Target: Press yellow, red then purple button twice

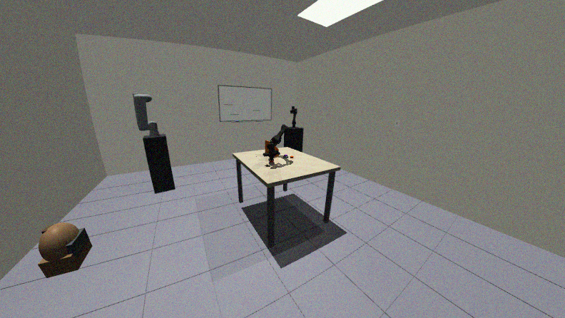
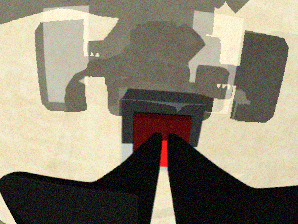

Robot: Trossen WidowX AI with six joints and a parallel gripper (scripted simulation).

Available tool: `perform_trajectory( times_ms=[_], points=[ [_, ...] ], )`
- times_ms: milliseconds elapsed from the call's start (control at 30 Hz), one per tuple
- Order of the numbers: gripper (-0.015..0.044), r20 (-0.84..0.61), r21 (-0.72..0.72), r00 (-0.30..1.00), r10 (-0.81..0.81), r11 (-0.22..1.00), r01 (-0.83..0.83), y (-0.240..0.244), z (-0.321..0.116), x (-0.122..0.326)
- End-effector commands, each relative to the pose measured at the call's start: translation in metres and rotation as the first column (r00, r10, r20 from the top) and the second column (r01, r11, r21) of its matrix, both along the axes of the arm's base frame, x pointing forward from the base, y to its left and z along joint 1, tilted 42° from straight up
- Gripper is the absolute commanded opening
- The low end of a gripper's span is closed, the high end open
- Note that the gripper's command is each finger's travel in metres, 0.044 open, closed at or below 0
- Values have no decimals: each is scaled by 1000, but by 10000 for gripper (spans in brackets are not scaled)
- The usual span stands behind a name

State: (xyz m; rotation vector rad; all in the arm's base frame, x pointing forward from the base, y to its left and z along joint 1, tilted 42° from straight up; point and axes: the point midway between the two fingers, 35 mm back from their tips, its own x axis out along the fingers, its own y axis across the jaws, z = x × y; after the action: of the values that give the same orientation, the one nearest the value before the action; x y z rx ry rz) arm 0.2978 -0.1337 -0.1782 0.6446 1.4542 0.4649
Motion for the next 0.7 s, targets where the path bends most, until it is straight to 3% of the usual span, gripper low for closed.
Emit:
perform_trajectory(
  times_ms=[0,300,667],
  points=[
    [20,-8,9,1000,-5,1000,5,3,-1,-2],
    [20,-8,9,1000,-5,1000,5,3,-1,-2],
    [20,-9,7,1000,-5,1000,5,-30,35,-5]
  ],
)
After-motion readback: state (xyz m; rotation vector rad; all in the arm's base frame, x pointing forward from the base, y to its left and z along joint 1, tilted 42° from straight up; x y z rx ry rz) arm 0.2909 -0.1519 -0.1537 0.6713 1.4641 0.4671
